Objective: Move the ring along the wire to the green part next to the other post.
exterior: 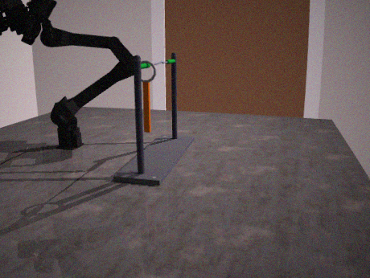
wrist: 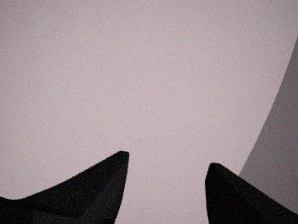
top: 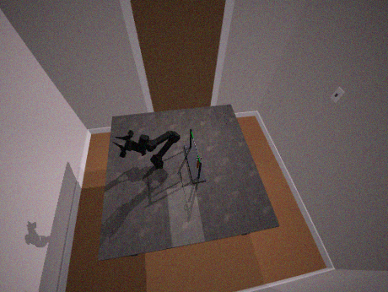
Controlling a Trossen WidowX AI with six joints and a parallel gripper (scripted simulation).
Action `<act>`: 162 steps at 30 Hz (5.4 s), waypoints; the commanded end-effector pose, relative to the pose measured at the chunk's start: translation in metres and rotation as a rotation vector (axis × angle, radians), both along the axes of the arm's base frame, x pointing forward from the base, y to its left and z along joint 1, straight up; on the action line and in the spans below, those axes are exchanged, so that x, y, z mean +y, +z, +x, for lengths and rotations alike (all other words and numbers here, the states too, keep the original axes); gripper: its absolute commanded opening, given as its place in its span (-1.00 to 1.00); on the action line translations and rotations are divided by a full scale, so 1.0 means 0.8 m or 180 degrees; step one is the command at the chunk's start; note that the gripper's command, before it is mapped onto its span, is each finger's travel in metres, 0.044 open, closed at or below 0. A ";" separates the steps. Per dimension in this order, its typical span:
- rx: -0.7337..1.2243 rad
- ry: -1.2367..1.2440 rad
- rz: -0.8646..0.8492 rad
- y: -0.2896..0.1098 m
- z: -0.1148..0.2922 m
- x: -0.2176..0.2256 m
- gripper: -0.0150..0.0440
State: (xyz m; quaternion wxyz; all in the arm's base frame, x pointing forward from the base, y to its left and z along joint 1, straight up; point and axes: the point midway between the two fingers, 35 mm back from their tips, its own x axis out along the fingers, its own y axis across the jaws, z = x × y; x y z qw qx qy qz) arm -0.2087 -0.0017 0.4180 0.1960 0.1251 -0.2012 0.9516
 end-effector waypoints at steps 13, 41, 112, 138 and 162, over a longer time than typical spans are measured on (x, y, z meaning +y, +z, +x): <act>-0.0259 0.3531 0.1017 -0.143 0.029 -0.308 0.05; -0.1846 0.9659 0.2077 -0.413 0.462 -0.251 0.05; -0.2309 1.0957 0.1980 -0.375 0.625 -0.156 0.05; -0.2314 1.0965 0.1949 -0.379 0.659 -0.149 0.05; -0.2302 1.0974 0.1966 -0.379 0.659 -0.148 -0.39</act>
